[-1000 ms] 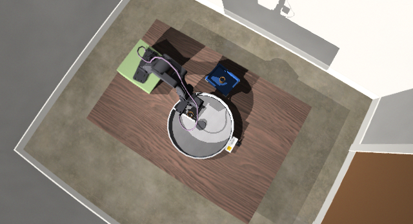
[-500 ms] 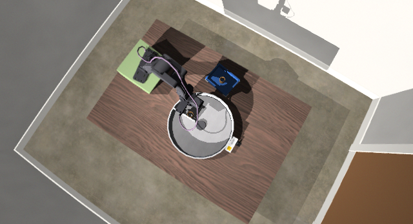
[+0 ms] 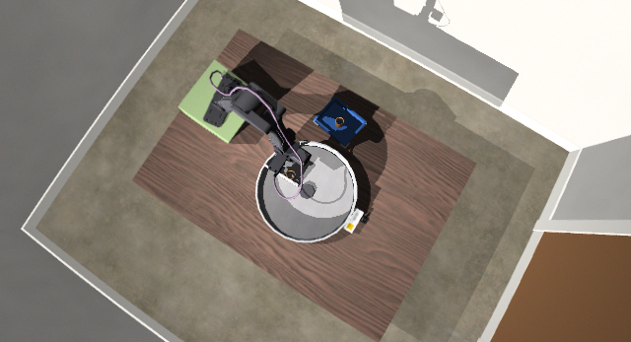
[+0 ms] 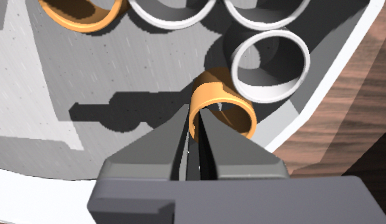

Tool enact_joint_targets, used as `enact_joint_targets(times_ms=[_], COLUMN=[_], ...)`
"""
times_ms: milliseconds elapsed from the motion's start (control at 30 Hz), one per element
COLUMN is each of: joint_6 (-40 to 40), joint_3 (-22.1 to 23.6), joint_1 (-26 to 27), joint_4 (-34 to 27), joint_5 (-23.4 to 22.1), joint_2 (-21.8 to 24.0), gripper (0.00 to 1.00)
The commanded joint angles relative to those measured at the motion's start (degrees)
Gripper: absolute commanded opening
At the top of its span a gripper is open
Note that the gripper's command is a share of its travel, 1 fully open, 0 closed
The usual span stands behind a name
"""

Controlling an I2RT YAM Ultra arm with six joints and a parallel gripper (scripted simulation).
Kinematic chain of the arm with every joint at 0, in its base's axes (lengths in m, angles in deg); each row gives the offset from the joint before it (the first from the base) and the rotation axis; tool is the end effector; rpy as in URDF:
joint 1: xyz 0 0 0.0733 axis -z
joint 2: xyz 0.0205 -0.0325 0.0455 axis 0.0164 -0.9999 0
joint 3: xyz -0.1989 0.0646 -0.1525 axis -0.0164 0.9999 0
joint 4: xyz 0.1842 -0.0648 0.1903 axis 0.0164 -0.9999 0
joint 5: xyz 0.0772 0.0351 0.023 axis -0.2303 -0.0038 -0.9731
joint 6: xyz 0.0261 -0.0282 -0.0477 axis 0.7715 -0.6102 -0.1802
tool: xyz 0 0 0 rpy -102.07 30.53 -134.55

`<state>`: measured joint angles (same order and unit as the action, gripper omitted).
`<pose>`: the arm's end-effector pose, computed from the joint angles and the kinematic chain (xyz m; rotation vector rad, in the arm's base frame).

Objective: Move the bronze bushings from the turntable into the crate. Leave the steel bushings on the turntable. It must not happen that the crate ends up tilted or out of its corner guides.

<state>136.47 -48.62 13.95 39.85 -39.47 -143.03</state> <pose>0.2981 -0.0671 0.0546 2.1411 1.8360 0.3466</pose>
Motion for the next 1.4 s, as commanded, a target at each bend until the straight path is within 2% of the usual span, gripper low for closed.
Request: enact_joint_targets(times_ms=[0, 267, 533, 767, 1000, 1367], joint_6=[0.2, 0.2, 0.0, -0.3, -0.4, -0.4], joint_3=[-0.2, 1.2, 1.3, -1.7, -2.3, -2.4], joint_1=[0.0, 0.0, 0.3, 0.7, 0.7, 0.7], joint_4=[-0.9, -2.4, -9.4, -16.6, -19.4, -19.9], joint_5=[0.8, 0.8, 0.8, 0.7, 0.7, 0.7], joint_2=[1.4, 3.2, 10.2, 17.1, 19.2, 19.5], gripper=[0.00, 0.00, 0.00, 0.00, 0.00, 0.00])
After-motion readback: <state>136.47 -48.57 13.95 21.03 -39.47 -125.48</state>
